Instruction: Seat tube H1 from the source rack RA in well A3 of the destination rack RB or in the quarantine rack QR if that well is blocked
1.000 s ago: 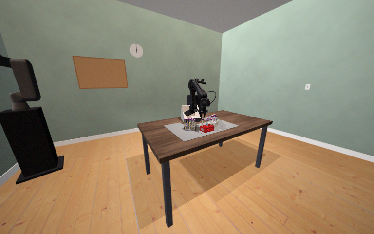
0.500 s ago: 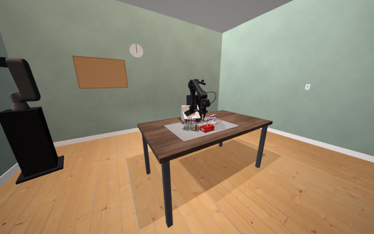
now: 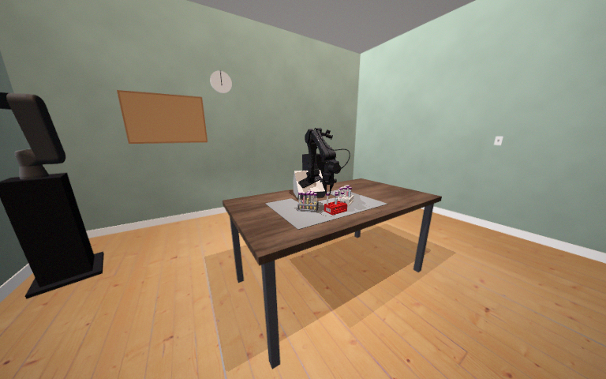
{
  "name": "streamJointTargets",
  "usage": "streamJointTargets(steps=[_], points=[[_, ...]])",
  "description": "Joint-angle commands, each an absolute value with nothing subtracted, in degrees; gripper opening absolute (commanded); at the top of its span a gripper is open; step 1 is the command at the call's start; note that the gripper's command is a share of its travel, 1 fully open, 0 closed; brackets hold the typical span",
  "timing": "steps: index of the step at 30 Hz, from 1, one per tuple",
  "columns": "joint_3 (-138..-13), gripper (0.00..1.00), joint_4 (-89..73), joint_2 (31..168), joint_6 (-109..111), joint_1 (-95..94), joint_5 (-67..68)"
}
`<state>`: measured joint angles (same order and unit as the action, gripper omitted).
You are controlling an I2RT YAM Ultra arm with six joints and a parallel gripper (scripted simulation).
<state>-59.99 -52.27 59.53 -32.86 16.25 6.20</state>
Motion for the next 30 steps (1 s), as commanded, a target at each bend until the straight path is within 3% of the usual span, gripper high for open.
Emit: streamJointTargets(steps=[1,2,13,14,30], points=[[-60.4,0.00,-52.2,59.4,-32.6,16.3,6.2],[-60.4,0.24,-52.2,59.4,-32.6,16.3,6.2],[-60.4,0.24,-52.2,59.4,-32.6,16.3,6.2],[-60.4,0.30,-52.2,59.4,-32.6,16.3,6.2],[-60.4,0.30,-52.2,59.4,-32.6,16.3,6.2]])
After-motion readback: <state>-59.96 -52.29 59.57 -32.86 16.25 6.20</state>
